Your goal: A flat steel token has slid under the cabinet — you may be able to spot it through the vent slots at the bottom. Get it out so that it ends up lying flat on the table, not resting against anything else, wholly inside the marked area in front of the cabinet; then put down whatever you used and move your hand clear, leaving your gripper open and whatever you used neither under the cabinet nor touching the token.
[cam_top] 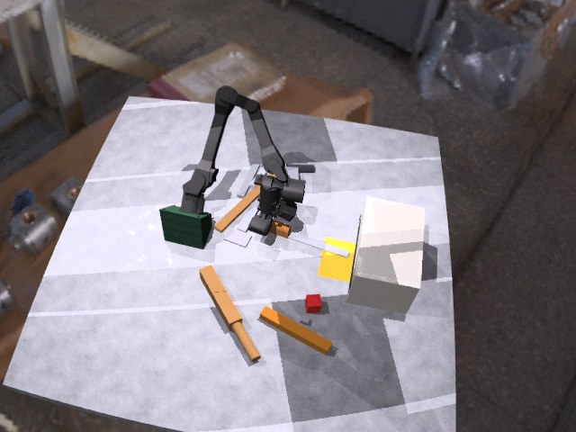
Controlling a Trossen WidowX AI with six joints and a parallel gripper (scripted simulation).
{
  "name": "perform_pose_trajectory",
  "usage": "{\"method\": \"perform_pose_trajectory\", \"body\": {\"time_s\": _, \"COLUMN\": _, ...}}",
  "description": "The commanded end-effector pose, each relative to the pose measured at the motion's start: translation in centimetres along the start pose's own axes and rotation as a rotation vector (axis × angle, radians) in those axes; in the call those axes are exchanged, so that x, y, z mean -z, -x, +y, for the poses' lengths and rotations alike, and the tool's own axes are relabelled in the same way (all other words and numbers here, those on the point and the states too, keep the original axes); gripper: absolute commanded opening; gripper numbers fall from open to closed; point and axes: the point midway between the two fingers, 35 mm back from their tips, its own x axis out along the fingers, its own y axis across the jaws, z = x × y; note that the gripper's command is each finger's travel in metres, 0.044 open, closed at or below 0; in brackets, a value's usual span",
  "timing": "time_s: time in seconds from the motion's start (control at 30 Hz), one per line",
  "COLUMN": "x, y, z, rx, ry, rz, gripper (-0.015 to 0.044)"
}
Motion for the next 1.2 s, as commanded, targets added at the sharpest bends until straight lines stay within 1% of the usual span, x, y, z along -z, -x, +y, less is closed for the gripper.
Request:
{"method": "perform_pose_trajectory", "body": {"time_s": 0.0, "x": 0.0, "y": 0.1, "z": 0.2, "rx": -0.002, "ry": -0.033, "rz": 0.001, "gripper": 0.0000}}
{"method": "perform_pose_trajectory", "body": {"time_s": 1.17, "x": 0.6, "y": 0.4, "z": 4.6, "rx": -0.005, "ry": -0.094, "rz": 0.005, "gripper": 0.0000}}
